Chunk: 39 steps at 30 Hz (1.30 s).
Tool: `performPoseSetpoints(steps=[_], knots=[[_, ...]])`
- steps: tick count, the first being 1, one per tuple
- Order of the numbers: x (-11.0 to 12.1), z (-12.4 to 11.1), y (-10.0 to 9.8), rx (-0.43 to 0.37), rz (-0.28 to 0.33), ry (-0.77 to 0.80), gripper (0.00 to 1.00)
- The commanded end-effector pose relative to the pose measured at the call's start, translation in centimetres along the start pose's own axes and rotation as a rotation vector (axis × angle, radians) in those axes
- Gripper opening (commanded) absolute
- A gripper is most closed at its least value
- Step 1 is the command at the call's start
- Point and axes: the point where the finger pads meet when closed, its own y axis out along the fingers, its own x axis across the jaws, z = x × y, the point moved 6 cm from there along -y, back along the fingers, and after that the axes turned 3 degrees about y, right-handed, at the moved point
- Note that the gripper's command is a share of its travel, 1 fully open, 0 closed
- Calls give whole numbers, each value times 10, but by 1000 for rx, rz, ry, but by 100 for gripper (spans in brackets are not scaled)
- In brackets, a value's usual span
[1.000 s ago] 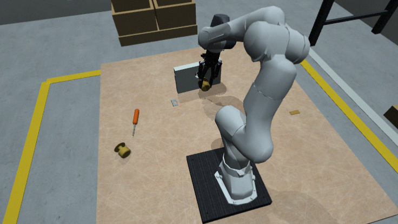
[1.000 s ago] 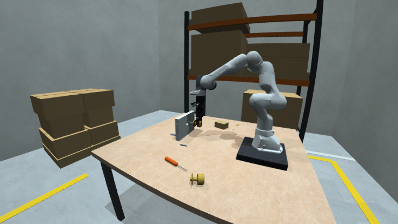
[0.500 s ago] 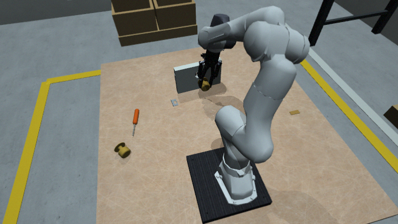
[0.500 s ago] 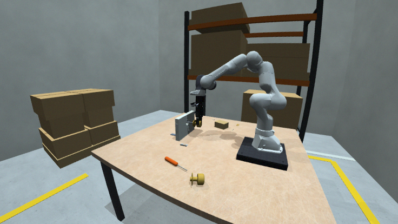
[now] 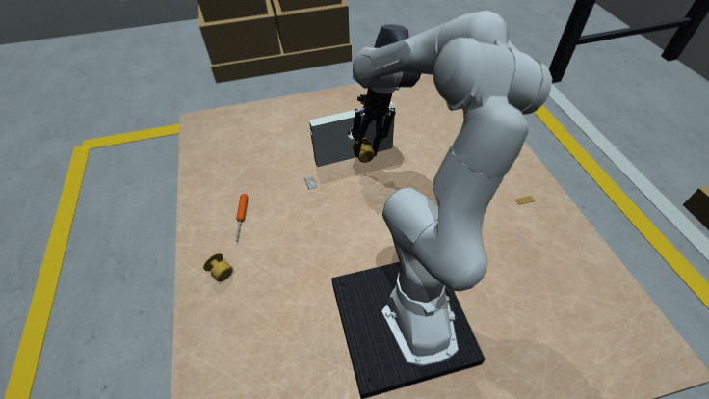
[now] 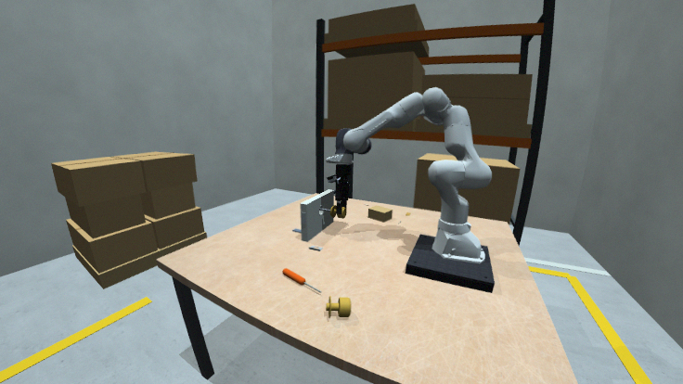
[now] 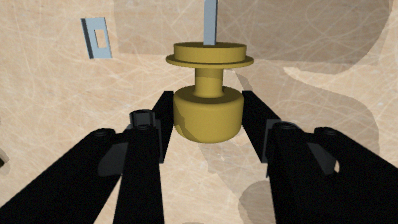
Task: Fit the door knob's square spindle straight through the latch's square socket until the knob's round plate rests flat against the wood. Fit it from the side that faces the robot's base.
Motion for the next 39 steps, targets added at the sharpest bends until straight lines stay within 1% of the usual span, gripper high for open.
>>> performPoseSetpoints(steps=[1, 26, 39], knots=[[0, 2, -2, 3, -1, 2, 42], [0, 3, -2, 3, -1, 2, 42], [-1, 8, -2, 3, -1, 2, 42]])
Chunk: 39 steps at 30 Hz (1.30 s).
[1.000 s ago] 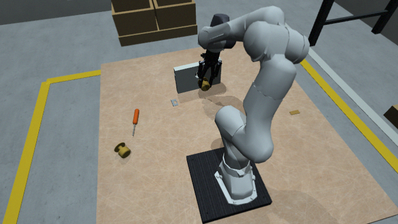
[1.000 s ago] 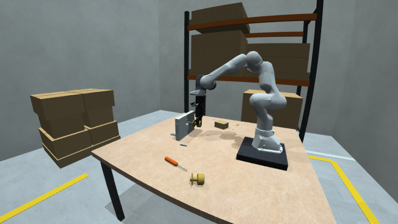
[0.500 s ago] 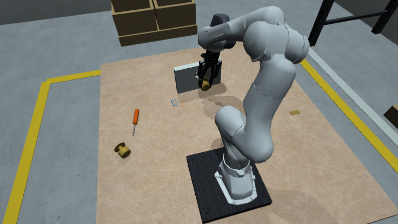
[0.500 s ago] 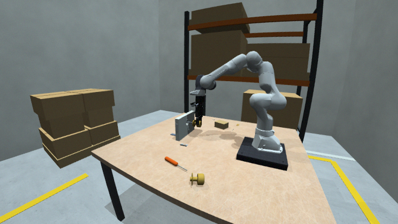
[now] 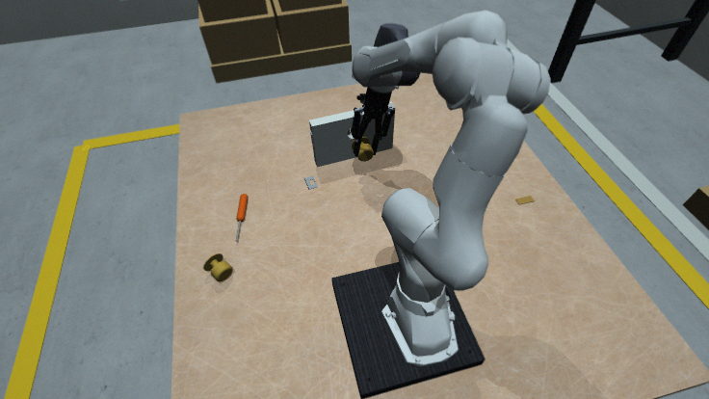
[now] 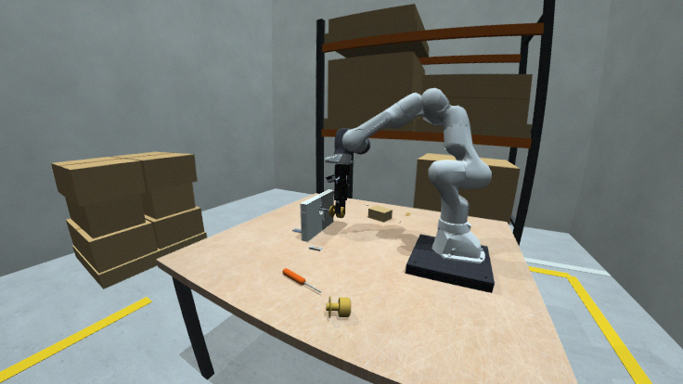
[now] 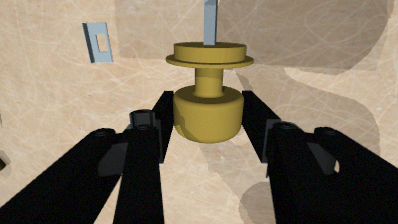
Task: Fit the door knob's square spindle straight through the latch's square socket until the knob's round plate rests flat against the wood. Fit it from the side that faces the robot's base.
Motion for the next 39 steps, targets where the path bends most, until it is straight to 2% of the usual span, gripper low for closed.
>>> performPoseSetpoints(steps=[1, 39], knots=[[0, 2, -1, 2, -2, 2, 42], [0, 7, -2, 2, -4, 2, 42]])
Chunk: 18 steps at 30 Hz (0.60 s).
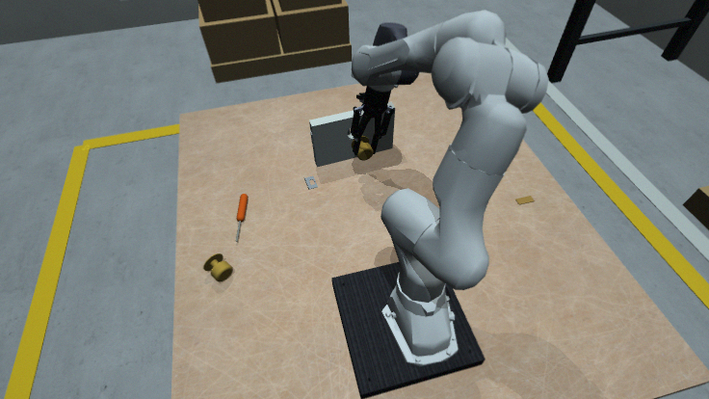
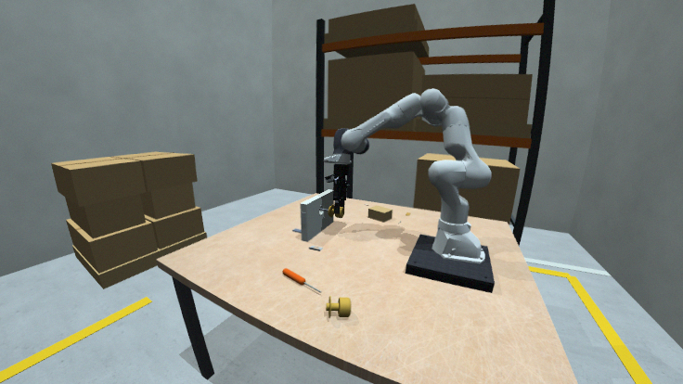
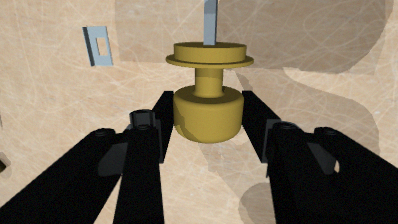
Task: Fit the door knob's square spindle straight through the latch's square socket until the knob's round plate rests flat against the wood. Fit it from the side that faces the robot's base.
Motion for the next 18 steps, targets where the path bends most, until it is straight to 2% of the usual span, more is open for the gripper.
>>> performPoseSetpoints(steps=[1, 18], knots=[[0, 2, -2, 3, -2, 2, 42], [0, 6, -2, 3, -2, 2, 42]])
